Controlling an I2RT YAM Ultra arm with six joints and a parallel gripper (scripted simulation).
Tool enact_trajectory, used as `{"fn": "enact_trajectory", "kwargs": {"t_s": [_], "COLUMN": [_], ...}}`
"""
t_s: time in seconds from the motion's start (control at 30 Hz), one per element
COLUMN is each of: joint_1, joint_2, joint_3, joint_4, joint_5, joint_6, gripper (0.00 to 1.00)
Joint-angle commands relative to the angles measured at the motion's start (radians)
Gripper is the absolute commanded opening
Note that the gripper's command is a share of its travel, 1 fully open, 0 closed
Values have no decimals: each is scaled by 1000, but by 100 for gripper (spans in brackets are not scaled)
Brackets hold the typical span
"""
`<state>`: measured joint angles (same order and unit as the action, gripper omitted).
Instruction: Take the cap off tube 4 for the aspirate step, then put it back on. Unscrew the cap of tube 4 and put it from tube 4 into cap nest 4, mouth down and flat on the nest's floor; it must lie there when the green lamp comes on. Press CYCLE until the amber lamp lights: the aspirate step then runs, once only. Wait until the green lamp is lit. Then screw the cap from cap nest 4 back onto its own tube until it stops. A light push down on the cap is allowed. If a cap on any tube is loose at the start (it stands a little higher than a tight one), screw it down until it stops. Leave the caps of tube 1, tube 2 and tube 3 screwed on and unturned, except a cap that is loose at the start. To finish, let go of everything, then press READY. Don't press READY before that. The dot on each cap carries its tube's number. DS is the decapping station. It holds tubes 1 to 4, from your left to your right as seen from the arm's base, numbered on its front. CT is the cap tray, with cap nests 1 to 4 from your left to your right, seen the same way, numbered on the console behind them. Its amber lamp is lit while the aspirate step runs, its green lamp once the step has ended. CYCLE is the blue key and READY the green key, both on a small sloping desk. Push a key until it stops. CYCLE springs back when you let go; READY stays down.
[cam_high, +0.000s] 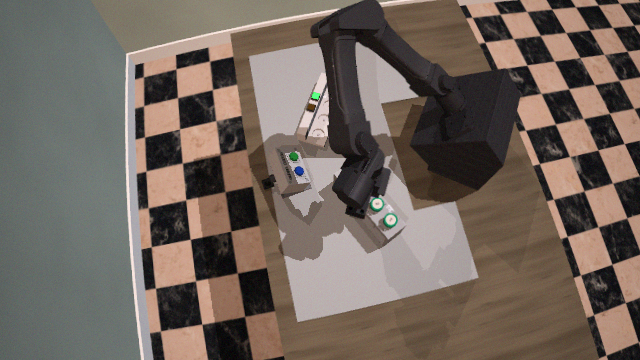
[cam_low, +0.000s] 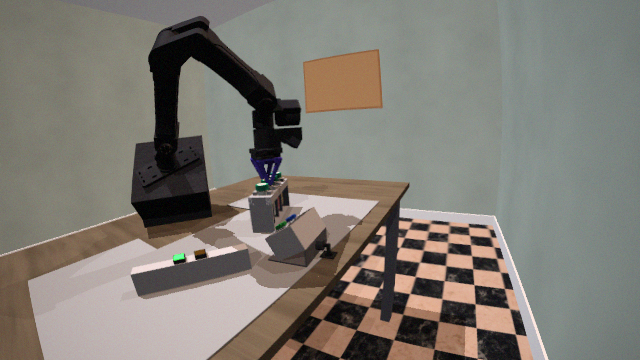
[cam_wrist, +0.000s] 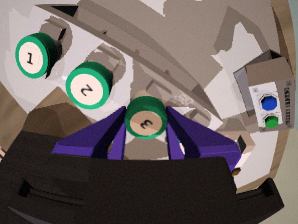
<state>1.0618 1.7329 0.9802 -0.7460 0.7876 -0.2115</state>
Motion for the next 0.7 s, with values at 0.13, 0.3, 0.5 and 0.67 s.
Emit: {"fn": "enact_trajectory", "kwargs": {"t_s": [0.13,0.3,0.5,0.67], "joint_1": [4,4,4,4], "joint_2": [-3,-3,-3,-3], "joint_3": [1,1,1,1], "joint_4": [11,11,11,11], "joint_5": [0,0,0,0], "joint_6": [158,258,338,438], "gripper": [0,0,0,0]}}
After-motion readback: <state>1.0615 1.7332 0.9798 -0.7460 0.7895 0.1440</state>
